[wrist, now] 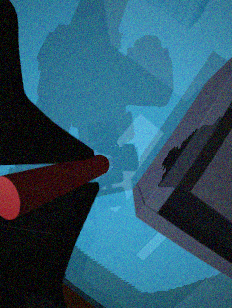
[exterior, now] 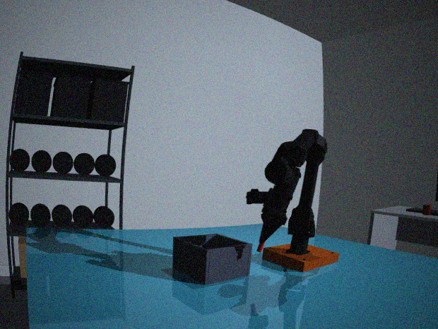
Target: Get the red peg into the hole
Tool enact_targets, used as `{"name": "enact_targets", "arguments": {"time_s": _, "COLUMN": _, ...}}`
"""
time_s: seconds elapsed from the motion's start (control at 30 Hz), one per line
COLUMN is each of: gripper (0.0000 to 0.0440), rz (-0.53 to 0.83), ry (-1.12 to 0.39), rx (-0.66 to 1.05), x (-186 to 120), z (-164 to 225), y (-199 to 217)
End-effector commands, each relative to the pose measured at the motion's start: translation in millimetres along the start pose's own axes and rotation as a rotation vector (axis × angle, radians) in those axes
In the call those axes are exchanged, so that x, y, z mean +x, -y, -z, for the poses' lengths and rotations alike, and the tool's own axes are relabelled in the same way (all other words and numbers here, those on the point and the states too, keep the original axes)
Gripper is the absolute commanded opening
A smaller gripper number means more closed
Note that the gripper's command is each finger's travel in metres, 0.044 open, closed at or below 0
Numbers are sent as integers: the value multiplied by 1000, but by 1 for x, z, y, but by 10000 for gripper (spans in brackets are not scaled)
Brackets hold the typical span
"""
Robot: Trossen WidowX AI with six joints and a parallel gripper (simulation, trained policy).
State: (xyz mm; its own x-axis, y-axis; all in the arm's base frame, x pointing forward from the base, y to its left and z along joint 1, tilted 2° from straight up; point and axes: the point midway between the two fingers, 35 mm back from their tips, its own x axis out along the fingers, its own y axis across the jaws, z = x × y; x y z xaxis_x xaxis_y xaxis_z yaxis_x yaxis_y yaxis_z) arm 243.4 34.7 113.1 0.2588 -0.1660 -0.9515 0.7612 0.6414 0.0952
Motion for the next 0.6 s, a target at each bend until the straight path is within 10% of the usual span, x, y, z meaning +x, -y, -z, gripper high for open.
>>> {"name": "enact_targets", "arguments": {"time_s": 0.0, "gripper": 0, "rz": 7, "ry": 23, "rx": 7, "x": -4, "z": -16, "y": 0}}
{"name": "enact_targets", "arguments": {"time_s": 0.57, "gripper": 0, "rz": 37, "ry": 67, "rx": 109, "x": 6, "z": -86, "y": 14}}
